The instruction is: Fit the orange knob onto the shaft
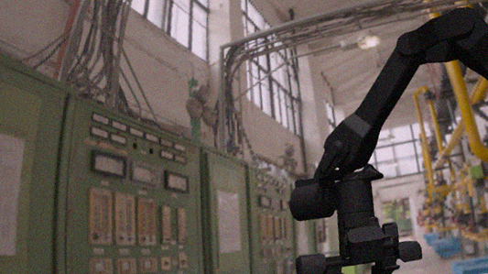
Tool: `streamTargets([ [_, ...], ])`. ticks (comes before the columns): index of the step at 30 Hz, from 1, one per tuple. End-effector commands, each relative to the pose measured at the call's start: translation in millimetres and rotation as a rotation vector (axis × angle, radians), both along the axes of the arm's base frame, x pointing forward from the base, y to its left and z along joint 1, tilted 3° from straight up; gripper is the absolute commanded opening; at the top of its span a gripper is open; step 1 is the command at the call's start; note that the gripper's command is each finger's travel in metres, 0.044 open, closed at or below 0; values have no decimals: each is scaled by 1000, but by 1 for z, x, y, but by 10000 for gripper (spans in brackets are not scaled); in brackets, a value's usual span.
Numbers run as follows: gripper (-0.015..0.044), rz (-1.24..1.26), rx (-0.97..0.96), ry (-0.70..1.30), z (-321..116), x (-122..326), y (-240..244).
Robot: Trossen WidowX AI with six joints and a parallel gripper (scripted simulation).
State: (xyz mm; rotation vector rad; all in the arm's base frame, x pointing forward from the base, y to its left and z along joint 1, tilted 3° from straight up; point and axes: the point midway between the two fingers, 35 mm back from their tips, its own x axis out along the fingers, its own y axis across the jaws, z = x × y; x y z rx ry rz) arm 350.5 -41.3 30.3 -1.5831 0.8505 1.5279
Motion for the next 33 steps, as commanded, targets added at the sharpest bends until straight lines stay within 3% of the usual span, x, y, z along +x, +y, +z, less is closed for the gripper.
streamTargets([
  [1, 0, 3, 2, 1, 0, -1, 0],
  [12, 0, 12, 1, 1, 5, -1, 0],
  [19, 0, 212, -11, -8, 5, 2, 0],
  [33, 0, 212, -11, -8, 0, 3, 0],
])
